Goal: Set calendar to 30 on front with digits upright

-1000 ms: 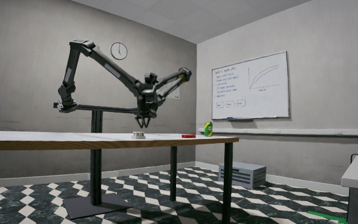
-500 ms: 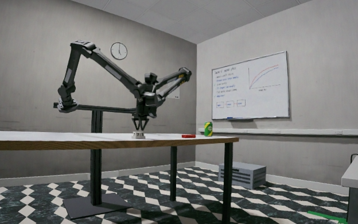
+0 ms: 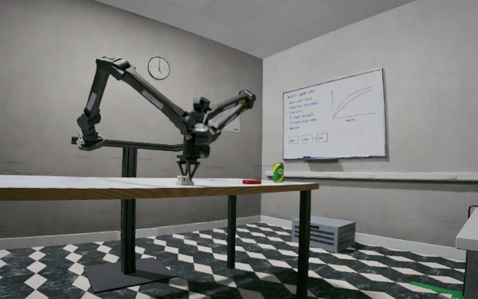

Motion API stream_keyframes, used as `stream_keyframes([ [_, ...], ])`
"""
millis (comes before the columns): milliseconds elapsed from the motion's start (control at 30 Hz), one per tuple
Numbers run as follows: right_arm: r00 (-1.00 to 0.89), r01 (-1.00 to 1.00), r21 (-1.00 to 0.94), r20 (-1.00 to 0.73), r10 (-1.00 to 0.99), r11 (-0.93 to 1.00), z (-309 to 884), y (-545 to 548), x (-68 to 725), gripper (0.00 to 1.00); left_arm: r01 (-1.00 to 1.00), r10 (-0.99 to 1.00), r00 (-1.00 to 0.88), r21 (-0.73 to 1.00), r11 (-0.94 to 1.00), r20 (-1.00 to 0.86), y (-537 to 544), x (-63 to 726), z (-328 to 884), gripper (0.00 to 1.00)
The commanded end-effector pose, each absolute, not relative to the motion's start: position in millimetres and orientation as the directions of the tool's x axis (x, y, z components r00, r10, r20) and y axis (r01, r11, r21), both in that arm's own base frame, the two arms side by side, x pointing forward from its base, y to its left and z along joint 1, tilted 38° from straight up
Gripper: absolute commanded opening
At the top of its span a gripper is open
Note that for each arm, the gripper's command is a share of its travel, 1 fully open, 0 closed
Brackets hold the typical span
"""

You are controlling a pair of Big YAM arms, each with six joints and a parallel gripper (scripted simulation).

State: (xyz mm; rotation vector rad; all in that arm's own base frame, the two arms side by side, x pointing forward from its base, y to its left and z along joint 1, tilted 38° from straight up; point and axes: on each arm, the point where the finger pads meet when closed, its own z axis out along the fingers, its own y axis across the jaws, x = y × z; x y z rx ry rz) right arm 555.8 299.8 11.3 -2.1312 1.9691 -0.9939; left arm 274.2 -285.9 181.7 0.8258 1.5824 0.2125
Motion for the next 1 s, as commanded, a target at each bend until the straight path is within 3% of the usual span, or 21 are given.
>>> stream_keyframes([
  [0,-0.036,-0.855,-0.49,0.383,-0.923,-0.17,15.5,305.9,573.4,0.53,0.377,0.6,0.042,0.568,0.731,-0.799,-288.7,275.2,186.9,1.0],
  [567,-0.03,-0.845,-0.505,0.373,-0.927,-0.175,19.8,311.3,575.6,0.53,0.377,0.6,0.042,0.568,0.731,-0.799,-288.7,275.2,186.9,1.0],
  [600,-0.03,-0.845,-0.505,0.373,-0.927,-0.175,19.8,311.3,575.6,0.45,0.377,0.6,0.042,0.568,0.731,-0.799,-288.7,275.2,186.9,1.0],
  [967,-0.034,-0.84,-0.515,0.363,-0.931,-0.17,26.9,311.7,566.9,0.33,0.377,0.6,0.042,0.568,0.731,-0.799,-288.7,275.2,186.9,1.0],
])
